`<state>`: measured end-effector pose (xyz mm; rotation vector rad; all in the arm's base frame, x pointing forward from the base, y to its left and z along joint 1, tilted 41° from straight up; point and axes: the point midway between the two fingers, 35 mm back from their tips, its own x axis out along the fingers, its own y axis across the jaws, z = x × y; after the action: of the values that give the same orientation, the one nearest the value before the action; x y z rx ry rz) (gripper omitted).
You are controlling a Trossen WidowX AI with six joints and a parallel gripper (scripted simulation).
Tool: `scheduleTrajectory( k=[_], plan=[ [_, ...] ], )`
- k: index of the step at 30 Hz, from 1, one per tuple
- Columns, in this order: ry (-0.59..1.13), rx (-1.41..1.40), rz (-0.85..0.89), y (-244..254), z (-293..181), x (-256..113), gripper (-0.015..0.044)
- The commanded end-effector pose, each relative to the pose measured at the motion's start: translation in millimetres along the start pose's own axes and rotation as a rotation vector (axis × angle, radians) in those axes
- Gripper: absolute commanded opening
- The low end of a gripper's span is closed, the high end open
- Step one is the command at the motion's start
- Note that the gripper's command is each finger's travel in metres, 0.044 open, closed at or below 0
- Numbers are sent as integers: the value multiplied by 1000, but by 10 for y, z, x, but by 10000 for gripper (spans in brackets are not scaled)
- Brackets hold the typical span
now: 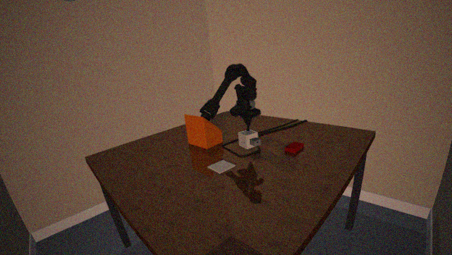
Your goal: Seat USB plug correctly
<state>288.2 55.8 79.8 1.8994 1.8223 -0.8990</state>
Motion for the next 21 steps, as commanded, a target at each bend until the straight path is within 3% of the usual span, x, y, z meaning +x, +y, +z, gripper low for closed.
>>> scheduleTrajectory(
  k=[1, 21],
  plan=[
    [3, 5, 2, 4, -3, 6, 0],
    [3, 5, 2, 4, 0, 29, 0]
  ],
)
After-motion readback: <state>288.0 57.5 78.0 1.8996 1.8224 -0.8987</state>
